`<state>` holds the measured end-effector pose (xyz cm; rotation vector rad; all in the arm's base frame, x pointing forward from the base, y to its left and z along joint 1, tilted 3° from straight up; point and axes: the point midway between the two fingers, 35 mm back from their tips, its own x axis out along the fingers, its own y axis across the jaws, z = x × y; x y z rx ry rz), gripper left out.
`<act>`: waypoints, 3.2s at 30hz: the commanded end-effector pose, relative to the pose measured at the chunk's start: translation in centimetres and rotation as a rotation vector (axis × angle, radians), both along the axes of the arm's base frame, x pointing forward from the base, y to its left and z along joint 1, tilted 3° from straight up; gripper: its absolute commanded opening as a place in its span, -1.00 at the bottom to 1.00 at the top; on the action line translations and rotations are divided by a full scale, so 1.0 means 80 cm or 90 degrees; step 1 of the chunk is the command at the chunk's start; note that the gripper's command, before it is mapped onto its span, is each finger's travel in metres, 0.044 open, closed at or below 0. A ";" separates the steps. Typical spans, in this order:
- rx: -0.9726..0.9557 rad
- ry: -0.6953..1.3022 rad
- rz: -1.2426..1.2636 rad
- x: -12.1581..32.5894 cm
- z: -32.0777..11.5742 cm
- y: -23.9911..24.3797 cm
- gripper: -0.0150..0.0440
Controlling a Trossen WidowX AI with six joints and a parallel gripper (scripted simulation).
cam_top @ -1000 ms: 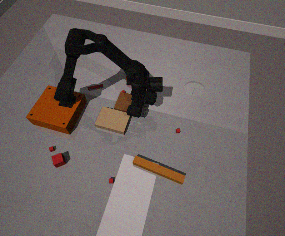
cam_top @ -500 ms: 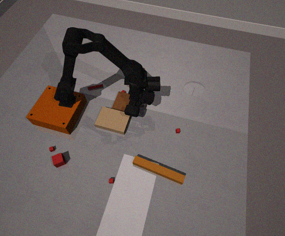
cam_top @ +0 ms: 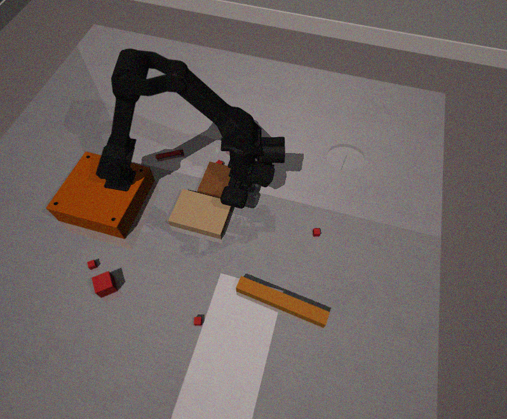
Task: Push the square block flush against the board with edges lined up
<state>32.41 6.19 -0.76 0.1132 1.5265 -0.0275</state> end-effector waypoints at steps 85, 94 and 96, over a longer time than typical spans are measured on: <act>0.030 0.049 -1.003 -0.107 0.051 -0.224 -0.49; 0.030 0.050 -1.003 -0.105 -0.014 -0.222 -0.49; 0.030 0.050 -1.003 -0.105 -0.018 -0.221 -0.49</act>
